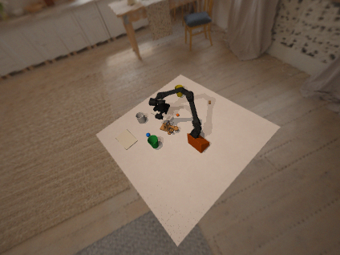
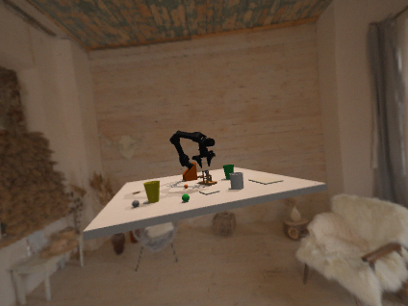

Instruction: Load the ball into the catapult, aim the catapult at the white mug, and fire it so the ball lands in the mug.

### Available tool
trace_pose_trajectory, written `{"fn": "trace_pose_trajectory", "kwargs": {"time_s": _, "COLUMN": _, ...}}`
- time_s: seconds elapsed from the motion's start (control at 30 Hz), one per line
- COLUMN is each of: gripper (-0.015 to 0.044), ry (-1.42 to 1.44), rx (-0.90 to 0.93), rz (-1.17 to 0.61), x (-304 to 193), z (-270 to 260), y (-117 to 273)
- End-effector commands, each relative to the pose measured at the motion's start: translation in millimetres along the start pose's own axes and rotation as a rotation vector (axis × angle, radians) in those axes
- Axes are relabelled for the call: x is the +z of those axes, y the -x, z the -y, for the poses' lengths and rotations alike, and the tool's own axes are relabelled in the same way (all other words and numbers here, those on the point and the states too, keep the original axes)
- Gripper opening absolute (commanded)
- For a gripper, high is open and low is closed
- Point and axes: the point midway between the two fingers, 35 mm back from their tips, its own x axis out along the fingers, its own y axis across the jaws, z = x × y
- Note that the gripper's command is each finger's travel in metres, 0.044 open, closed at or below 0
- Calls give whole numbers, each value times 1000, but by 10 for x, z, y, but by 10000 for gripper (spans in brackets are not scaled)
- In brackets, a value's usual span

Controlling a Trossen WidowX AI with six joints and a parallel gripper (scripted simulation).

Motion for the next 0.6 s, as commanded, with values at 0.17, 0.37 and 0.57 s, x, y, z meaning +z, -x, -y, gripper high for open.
{"fn": "trace_pose_trajectory", "kwargs": {"time_s": 0.17, "gripper": 300, "ry": -272, "rx": -14, "rz": 4, "x": -399, "z": 1321, "y": -600}}
{"fn": "trace_pose_trajectory", "kwargs": {"time_s": 0.37, "gripper": 300, "ry": -333, "rx": -36, "rz": -4, "x": -591, "z": 1607, "y": -737}}
{"fn": "trace_pose_trajectory", "kwargs": {"time_s": 0.57, "gripper": 300, "ry": -334, "rx": -37, "rz": -3, "x": -549, "z": 1613, "y": -785}}
